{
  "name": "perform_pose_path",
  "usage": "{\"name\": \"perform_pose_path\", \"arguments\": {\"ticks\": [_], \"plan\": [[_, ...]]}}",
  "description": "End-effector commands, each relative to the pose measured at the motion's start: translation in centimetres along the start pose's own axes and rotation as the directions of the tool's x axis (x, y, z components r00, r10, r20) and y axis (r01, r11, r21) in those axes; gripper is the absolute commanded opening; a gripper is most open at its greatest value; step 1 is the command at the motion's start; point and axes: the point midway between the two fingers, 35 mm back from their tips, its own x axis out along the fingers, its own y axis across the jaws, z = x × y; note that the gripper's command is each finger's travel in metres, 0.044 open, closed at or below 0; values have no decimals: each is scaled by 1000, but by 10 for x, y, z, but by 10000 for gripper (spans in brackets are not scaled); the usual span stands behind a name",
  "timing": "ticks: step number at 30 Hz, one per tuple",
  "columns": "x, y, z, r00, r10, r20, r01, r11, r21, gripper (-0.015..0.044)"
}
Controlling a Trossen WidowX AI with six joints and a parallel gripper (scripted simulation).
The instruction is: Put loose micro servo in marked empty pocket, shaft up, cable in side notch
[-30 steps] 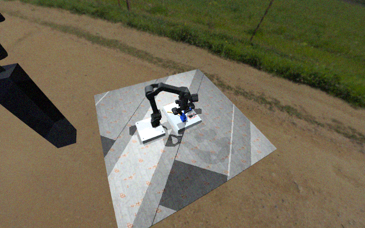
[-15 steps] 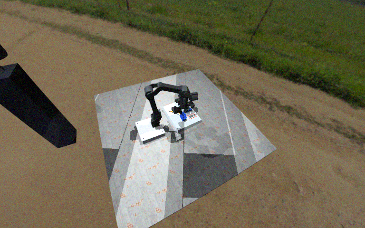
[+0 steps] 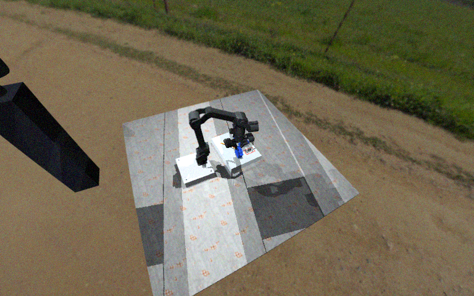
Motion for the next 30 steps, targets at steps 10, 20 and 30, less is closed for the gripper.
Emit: {"name": "perform_pose_path", "arguments": {"ticks": [10,20,30], "plan": [[-2,-2,-1,1000,-7,-3,7,906,422,0],[-2,-2,-1,1000,-7,-3,7,708,706,0],[-2,-2,-1,1000,-7,-3,5,424,906,0]]}}
